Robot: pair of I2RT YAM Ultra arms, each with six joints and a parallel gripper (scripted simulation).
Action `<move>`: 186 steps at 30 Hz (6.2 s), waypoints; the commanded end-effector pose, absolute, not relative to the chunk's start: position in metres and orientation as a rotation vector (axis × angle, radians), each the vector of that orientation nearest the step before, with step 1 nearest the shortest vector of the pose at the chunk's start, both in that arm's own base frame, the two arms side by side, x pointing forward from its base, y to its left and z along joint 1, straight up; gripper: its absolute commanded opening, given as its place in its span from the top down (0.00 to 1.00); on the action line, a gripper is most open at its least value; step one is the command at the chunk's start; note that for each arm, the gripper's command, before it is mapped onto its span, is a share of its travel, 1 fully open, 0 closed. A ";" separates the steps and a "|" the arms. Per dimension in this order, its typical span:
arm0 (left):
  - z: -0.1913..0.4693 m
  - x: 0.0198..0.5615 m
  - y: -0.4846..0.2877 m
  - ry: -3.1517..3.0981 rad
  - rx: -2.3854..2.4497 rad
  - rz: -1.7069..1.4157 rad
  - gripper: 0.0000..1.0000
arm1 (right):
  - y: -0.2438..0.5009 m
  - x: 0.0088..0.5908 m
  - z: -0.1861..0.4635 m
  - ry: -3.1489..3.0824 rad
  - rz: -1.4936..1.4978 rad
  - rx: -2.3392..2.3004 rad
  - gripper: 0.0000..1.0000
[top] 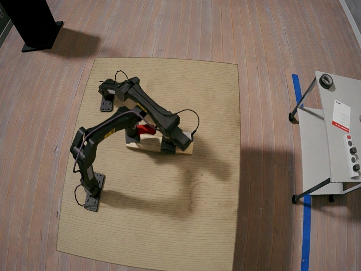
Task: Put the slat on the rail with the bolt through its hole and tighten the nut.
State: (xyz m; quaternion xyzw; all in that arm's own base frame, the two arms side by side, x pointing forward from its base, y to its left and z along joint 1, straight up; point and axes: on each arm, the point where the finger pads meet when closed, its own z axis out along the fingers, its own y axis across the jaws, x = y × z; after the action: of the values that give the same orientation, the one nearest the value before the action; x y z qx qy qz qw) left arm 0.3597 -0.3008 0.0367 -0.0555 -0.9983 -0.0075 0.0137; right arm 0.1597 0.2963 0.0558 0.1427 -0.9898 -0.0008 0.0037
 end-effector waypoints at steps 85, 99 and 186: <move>0.042 0.361 -0.302 -3.122 -0.173 -0.009 0.28 | 0.298 0.160 0.060 -3.122 -0.018 -0.289 0.66; 0.042 0.361 -0.302 -3.122 -0.173 -0.009 0.28 | 0.298 0.161 0.062 -3.076 -0.019 0.631 0.66; 0.042 0.361 -0.302 -3.122 -0.173 -0.009 0.28 | 0.297 0.163 0.058 -1.303 0.020 2.866 0.89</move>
State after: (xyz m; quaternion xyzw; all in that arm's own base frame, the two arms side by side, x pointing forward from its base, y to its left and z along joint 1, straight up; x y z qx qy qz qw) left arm 0.3597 -0.3008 0.0367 -0.0555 -0.9983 -0.0075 0.0137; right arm 0.1618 0.2952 0.0553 0.9104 -0.4138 0.0062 0.0025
